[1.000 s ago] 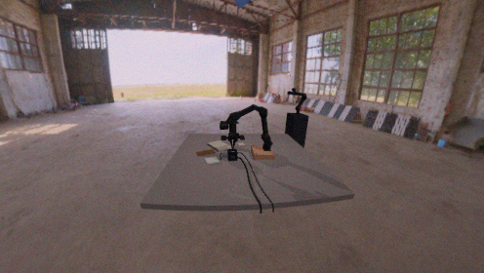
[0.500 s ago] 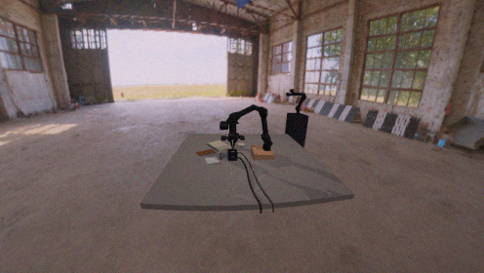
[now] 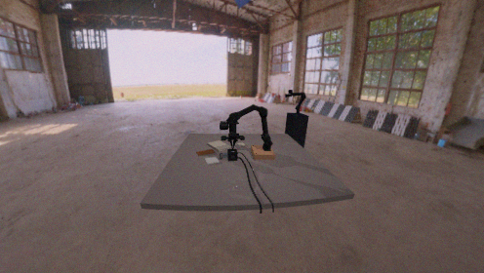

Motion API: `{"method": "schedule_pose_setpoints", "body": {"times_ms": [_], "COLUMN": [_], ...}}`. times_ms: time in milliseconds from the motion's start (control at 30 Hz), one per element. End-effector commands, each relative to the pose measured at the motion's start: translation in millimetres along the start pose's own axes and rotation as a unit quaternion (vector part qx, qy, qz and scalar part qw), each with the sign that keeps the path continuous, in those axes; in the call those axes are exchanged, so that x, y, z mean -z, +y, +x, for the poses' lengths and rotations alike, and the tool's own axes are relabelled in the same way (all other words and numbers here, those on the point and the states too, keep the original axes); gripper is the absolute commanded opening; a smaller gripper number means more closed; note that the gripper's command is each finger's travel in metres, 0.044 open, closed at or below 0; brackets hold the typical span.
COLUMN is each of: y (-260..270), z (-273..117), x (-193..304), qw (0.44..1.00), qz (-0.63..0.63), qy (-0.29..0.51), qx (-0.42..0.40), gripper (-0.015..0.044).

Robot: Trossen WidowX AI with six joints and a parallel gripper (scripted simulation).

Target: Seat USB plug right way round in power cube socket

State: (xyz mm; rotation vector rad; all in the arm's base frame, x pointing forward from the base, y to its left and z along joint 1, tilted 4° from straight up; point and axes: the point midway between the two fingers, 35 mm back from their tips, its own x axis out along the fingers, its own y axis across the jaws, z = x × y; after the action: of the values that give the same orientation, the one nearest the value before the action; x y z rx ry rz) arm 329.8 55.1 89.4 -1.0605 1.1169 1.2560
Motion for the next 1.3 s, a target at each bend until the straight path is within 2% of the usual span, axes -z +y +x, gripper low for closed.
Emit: {"method": "schedule_pose_setpoints", "body": {"times_ms": [0, 1267], "y": [-0.2, -0.2], "z": [1.6, 6.2], "x": [0.0, 0.4], "qw": [1.000, 1.000], "qz": [-0.001, -0.001], "qy": [0.000, 0.000], "qx": [-0.001, -0.001], "gripper": [0.0000, 0.0000]}}
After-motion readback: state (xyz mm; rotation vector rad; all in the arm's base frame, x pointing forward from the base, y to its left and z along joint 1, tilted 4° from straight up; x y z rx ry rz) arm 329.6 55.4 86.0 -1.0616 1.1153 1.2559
